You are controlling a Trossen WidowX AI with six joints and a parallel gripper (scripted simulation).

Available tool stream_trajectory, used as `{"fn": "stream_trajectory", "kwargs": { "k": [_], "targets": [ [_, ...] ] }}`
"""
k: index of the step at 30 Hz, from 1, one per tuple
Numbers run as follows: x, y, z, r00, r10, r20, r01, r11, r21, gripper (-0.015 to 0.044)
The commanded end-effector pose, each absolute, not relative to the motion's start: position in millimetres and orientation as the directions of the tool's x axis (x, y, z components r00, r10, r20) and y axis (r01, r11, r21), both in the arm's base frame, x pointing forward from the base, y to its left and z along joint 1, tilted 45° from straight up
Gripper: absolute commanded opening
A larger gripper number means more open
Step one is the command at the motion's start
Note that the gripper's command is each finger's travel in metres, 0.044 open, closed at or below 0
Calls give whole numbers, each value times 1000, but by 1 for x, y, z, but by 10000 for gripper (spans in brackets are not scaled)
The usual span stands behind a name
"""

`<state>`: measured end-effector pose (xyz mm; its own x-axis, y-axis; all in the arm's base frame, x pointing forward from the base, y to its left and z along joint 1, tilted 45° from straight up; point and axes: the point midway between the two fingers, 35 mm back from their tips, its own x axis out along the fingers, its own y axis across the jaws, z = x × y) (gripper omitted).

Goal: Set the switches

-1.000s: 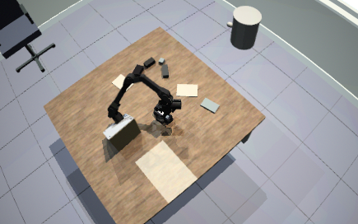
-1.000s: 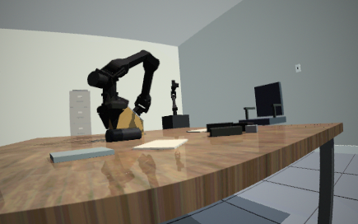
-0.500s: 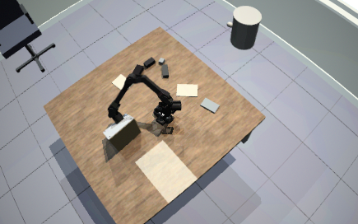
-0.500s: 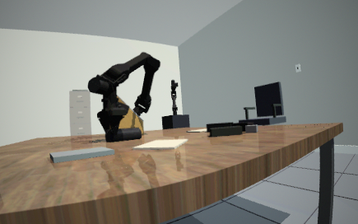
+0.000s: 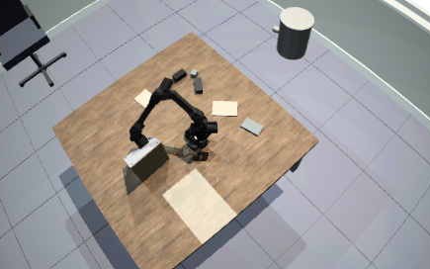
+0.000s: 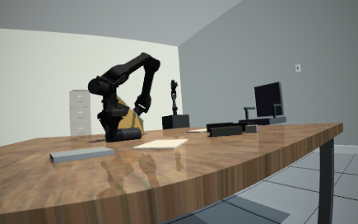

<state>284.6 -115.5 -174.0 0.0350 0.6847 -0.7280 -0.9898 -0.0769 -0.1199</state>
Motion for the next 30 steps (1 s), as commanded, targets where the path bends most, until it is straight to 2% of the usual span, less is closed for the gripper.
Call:
{"fn": "stream_trajectory", "kwargs": {
  "k": [1, 30],
  "targets": [
    [285, -115, -174, 38, 687, -726, -991, -70, -118, 326],
    [283, -122, -161, 38, 686, -726, -991, -70, -118, 335]
  ]
}}
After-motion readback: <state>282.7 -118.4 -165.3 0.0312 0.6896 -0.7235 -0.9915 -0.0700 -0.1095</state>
